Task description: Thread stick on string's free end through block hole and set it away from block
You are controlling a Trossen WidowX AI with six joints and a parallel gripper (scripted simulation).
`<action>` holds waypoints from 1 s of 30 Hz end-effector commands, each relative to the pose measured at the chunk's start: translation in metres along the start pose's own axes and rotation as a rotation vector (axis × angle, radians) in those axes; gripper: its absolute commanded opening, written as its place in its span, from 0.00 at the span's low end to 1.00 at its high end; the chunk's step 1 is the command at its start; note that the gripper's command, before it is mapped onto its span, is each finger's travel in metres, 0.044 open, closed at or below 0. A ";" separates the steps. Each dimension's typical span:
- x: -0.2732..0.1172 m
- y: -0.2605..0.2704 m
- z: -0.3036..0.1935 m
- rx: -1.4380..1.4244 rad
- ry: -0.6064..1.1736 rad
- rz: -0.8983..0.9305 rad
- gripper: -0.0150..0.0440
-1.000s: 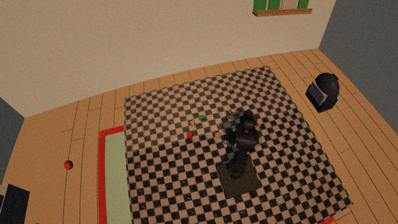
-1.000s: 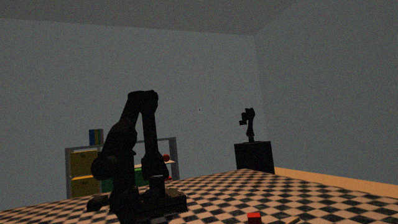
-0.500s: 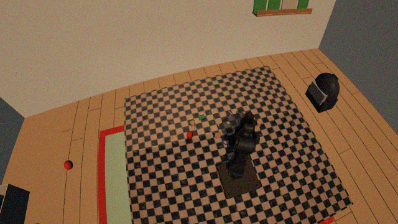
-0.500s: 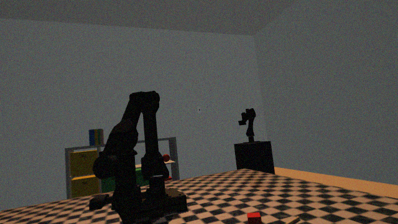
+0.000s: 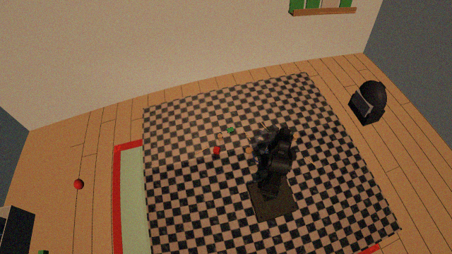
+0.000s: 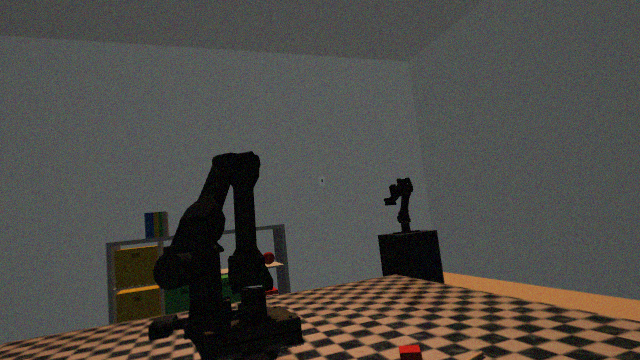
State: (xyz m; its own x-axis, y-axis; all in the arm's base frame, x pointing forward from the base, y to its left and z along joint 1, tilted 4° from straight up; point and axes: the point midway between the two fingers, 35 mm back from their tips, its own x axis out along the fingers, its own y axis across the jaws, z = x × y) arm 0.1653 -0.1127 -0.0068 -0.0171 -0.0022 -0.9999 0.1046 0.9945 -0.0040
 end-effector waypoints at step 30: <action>0.000 -0.007 -0.032 -0.106 0.004 0.000 0.25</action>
State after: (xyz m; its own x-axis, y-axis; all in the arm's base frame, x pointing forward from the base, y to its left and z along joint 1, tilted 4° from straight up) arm 0.1372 -0.1143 -0.0060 -0.0164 -0.0014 -0.9999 0.0098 1.0000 -0.0016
